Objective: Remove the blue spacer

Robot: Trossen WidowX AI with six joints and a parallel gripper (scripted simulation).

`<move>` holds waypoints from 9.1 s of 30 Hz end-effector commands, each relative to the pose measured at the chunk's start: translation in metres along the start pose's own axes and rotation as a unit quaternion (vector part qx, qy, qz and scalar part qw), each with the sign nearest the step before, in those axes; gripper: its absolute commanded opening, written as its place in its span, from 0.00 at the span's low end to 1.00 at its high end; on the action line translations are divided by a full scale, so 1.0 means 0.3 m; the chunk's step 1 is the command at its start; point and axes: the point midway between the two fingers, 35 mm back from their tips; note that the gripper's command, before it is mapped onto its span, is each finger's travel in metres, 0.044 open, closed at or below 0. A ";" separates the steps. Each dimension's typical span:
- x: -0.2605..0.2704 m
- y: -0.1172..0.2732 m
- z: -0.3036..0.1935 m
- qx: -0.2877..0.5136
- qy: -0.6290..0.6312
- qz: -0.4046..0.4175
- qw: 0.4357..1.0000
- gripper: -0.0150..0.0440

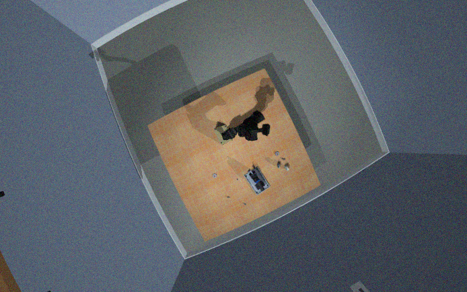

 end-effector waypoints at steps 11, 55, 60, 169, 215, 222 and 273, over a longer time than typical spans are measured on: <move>0.101 0.049 0.781 -0.371 -0.065 -0.024 0.926 1.00; -0.150 0.804 1.447 -0.754 -0.104 -0.217 0.612 1.00; -0.150 0.804 1.447 -0.754 -0.104 -0.217 0.612 1.00; -0.242 0.778 1.606 -0.239 -0.282 0.929 -0.008 1.00; -0.249 0.816 1.629 -0.239 -0.282 0.929 -0.008 1.00; -0.251 0.831 1.638 -0.239 -0.282 0.929 -0.008 1.00; -0.243 0.840 1.627 -0.239 -0.282 0.929 -0.008 0.25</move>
Point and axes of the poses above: the point midway between the two fingers, 35 mm back from their tips, its own y axis back along the fingers, its own x axis across the jaws, z = x × y, and after that the axes turned 1 degree about -y, right-handed
